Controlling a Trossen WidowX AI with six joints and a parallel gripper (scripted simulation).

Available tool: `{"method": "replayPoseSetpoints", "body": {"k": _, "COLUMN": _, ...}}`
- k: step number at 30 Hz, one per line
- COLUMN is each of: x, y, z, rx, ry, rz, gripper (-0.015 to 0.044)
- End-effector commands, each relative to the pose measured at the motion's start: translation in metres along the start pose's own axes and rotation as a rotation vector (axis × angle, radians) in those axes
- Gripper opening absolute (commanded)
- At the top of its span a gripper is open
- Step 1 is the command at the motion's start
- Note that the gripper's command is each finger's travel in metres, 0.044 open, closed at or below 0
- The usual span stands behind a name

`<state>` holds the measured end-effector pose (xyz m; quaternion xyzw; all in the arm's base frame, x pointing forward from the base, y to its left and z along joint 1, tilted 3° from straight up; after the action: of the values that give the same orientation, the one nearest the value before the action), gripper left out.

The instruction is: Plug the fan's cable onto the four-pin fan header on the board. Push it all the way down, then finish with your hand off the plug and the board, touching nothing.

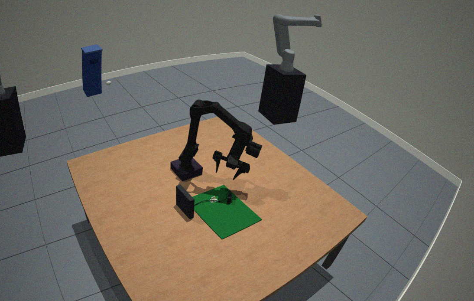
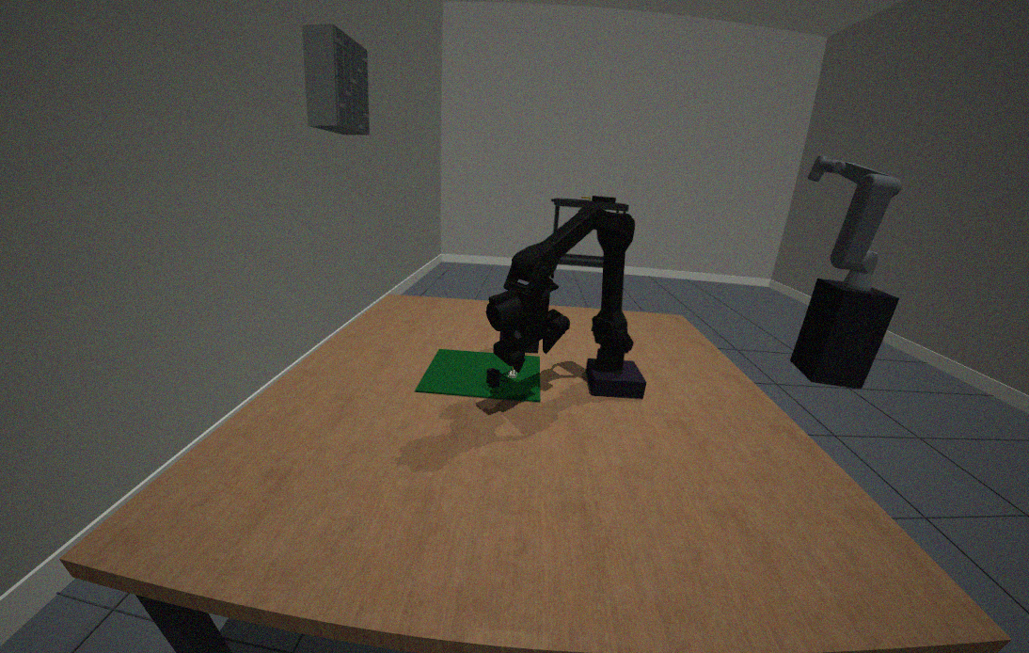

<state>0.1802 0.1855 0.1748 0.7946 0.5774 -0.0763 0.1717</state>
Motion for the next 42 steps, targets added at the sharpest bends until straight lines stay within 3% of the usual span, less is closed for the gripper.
{"method": "replayPoseSetpoints", "body": {"k": 1, "x": -0.006, "y": 0.010, "z": -0.010, "rx": 0.051, "ry": 0.092, "rz": -0.038, "gripper": 0.0440}}
{"method": "replayPoseSetpoints", "body": {"k": 12, "x": -0.023, "y": 0.031, "z": -0.030, "rx": 0.122, "ry": 0.310, "rz": -0.133, "gripper": 0.0440}}
{"method": "replayPoseSetpoints", "body": {"k": 19, "x": -0.021, "y": 0.030, "z": -0.026, "rx": 0.120, "ry": 0.273, "rz": -0.112, "gripper": 0.0440}}
{"method": "replayPoseSetpoints", "body": {"k": 27, "x": -0.045, "y": 0.123, "z": -0.050, "rx": 0.142, "ry": 0.307, "rz": 0.025, "gripper": 0.0440}}
{"method": "replayPoseSetpoints", "body": {"k": 32, "x": -0.049, "y": 0.132, "z": -0.052, "rx": 0.143, "ry": 0.309, "rz": 0.037, "gripper": 0.0440}}
{"method": "replayPoseSetpoints", "body": {"k": 36, "x": -0.040, "y": 0.131, "z": -0.032, "rx": 0.142, "ry": 0.309, "rz": 0.037, "gripper": 0.0440}}
{"method": "replayPoseSetpoints", "body": {"k": 42, "x": -0.020, "y": 0.120, "z": 0.034, "rx": 0.142, "ry": 0.309, "rz": 0.037, "gripper": 0.0440}}
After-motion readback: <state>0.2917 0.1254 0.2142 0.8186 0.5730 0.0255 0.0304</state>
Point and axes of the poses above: the point midway between the two fingers, 35 mm back from their tips, its own z axis out along the fingers, its own x axis across the jaws, y = z × x, the point moved 10 cm from there along -z, back along the fingers, and after that the axes turned 15 degrees about -z, right-handed, at the moved point
